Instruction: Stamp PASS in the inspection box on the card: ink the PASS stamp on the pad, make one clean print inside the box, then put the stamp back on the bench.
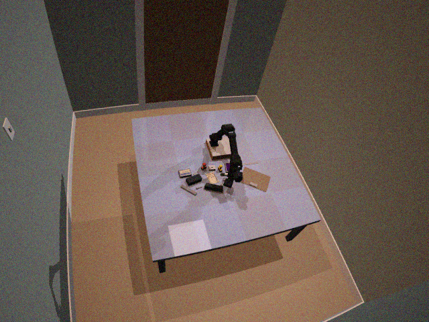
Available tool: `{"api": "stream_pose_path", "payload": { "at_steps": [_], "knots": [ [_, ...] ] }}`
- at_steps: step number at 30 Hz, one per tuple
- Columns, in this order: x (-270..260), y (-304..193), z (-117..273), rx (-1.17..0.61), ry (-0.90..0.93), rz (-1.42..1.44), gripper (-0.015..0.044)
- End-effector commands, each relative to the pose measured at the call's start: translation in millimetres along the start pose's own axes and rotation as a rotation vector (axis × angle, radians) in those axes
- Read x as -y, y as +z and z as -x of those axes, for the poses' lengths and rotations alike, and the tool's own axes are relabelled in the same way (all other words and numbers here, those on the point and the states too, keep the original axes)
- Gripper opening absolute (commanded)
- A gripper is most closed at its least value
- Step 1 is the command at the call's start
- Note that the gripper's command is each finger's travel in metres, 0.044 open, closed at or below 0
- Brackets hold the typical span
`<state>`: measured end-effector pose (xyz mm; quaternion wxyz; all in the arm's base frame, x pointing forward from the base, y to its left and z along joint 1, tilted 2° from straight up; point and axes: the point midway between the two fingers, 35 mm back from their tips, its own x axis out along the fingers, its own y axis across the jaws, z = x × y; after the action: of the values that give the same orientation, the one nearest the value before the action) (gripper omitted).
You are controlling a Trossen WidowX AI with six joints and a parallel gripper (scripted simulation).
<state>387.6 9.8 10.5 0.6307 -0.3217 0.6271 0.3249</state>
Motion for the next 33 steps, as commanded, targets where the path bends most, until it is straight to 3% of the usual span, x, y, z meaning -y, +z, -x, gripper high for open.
{"api": "stream_pose_path", "payload": {
  "at_steps": [1, 3, 7, 14, 33],
  "knots": [
    [0.1, 0.0, 0.5, 0.0, 0.0, 0.0, 0.021],
    [0.1, 0.0, 0.5, 0.0, 0.0, 0.0, 0.0252],
    [1.7, 1.3, 11.1, 0.0, 0.0, 0.0, 0.0252],
    [0.3, 0.8, 114.5, 0.0, 0.003, -0.004, 0.0252],
    [-0.2, 0.5, 117.3, 0.0, 0.003, -0.004, 0.0252]
  ]
}}
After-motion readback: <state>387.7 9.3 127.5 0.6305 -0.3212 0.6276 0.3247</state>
